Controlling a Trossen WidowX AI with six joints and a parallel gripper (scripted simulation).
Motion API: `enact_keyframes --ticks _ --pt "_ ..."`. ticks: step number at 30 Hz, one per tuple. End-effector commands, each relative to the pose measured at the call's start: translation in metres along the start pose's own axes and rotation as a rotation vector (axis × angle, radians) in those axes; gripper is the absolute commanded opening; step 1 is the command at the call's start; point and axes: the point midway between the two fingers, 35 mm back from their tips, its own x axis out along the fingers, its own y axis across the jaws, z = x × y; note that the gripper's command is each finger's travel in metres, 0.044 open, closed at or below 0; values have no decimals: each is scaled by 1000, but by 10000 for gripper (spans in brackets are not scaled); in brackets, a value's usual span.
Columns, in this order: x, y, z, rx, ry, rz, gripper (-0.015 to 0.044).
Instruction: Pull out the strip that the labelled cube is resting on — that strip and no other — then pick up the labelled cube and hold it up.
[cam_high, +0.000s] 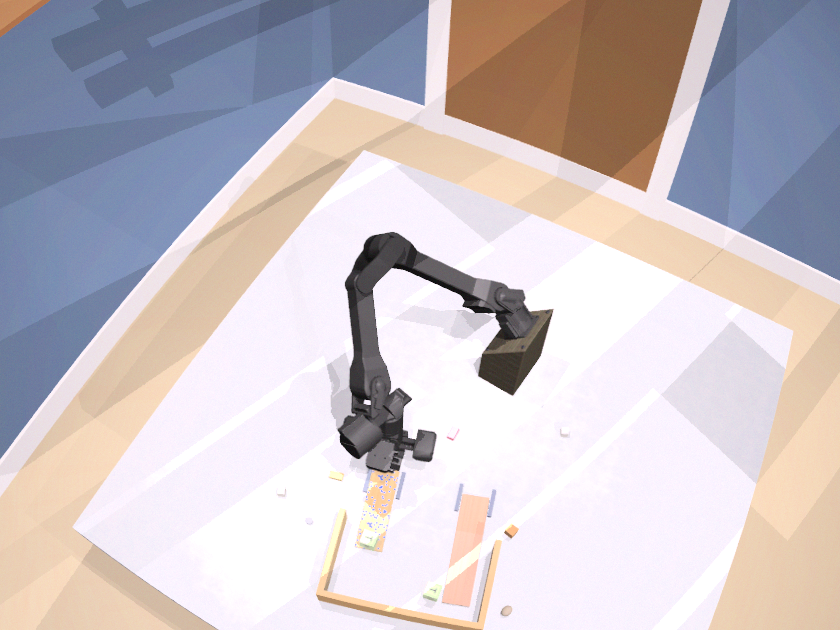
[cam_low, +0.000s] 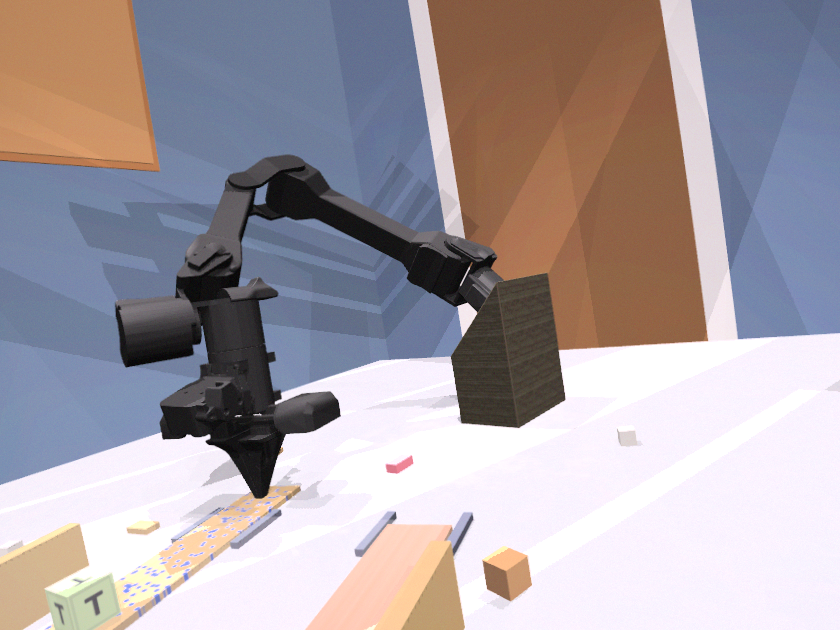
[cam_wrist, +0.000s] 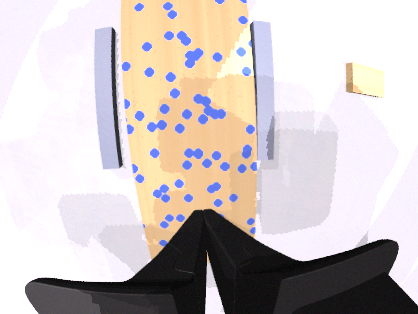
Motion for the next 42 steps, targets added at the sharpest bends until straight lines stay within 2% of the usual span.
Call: enact_keyframes --ticks 1,42 --pt "5 1 -15 -2 23 6 0" --pt "4 3 -73 -4 25 6 0"
